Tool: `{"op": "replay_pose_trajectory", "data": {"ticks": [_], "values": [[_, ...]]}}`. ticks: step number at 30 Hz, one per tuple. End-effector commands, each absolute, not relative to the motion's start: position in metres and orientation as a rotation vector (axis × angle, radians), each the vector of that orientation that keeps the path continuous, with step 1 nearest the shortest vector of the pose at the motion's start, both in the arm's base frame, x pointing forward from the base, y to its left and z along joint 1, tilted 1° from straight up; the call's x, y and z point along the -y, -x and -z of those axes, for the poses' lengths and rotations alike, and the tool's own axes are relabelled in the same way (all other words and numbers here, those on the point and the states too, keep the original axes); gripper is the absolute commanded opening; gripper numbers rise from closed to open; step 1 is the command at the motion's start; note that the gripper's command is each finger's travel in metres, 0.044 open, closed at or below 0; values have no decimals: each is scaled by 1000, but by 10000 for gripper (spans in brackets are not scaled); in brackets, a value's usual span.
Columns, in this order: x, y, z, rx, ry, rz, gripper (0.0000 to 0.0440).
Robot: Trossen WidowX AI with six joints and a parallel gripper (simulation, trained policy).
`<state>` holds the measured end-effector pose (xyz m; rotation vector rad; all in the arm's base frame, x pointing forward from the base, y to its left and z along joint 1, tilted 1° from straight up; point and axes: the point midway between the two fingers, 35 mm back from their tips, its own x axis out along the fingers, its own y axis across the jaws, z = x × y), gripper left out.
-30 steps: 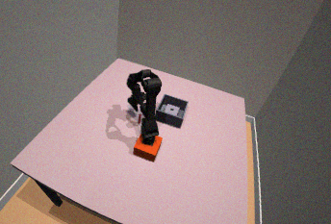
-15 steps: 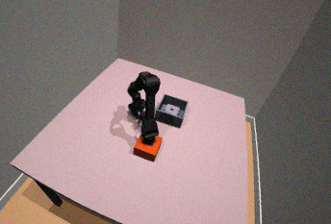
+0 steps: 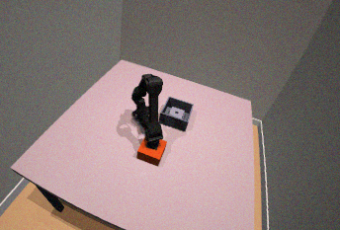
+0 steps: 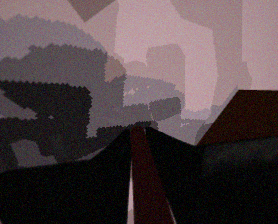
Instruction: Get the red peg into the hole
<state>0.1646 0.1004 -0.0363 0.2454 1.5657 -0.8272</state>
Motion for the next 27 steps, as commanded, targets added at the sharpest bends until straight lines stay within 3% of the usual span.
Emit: {"op": "replay_pose_trajectory", "data": {"ticks": [1,27], "values": [[-100,-173,29,-1536,-241,829,0],[-64,-238,-79,-1323,-326,907,0]]}}
